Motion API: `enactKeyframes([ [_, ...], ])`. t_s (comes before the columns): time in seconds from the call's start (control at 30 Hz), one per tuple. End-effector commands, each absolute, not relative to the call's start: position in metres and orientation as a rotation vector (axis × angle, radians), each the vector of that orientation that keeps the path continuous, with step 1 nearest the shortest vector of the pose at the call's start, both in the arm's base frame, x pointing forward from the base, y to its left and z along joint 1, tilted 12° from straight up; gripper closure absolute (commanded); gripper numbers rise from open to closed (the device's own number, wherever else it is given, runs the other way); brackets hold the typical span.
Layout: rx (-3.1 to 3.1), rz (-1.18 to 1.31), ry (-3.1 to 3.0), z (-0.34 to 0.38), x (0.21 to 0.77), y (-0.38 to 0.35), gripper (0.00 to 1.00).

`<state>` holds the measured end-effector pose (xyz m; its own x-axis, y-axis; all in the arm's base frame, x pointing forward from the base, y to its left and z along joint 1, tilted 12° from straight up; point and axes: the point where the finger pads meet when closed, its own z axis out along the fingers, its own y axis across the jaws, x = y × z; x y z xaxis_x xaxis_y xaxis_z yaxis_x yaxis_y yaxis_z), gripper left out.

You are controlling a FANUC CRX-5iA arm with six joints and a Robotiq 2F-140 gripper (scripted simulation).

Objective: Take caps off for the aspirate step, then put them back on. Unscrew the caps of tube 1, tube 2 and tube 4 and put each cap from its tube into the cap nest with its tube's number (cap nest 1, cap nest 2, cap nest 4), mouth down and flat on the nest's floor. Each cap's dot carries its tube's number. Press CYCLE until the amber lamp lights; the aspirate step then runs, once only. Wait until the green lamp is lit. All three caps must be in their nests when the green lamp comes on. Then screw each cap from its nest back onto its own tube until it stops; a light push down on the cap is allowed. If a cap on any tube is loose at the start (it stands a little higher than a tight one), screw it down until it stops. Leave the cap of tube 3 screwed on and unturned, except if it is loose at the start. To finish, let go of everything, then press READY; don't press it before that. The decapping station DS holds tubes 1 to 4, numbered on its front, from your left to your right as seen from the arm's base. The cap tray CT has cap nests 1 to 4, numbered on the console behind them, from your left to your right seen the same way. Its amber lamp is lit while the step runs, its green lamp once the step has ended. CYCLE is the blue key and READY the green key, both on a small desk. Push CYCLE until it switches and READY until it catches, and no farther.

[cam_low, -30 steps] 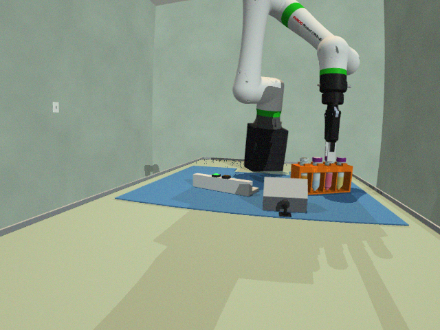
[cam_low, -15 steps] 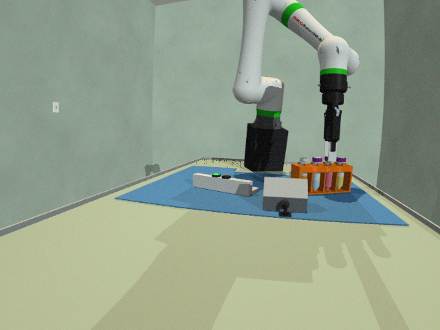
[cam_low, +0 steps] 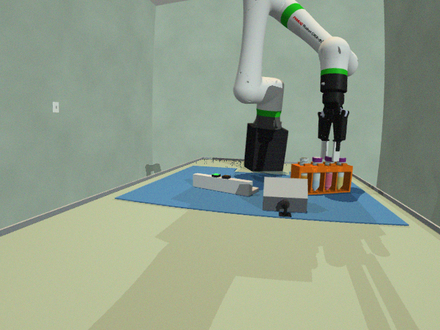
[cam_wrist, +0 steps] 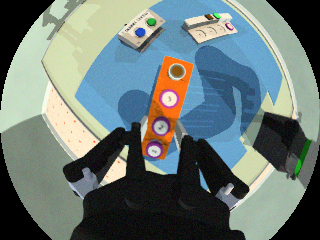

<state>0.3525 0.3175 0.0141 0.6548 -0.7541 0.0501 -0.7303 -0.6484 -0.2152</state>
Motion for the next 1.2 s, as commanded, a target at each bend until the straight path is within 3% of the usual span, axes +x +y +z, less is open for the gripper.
enactKeyframes([
  [0.0,-2.781,-0.183,1.039,0.0143,0.3527,0.3176,0.65],
  [0.3,-2.857,-0.201,0.836,0.0143,0.3527,0.3177,0.65],
  [0.33,-2.857,-0.201,0.836,0.0143,0.3527,0.3177,1.00],
  [0.8,-2.857,-0.201,0.836,0.0143,0.3527,0.3177,1.00],
  [1.17,-2.685,-0.163,1.247,0.0139,0.3528,0.3177,1.00],
])
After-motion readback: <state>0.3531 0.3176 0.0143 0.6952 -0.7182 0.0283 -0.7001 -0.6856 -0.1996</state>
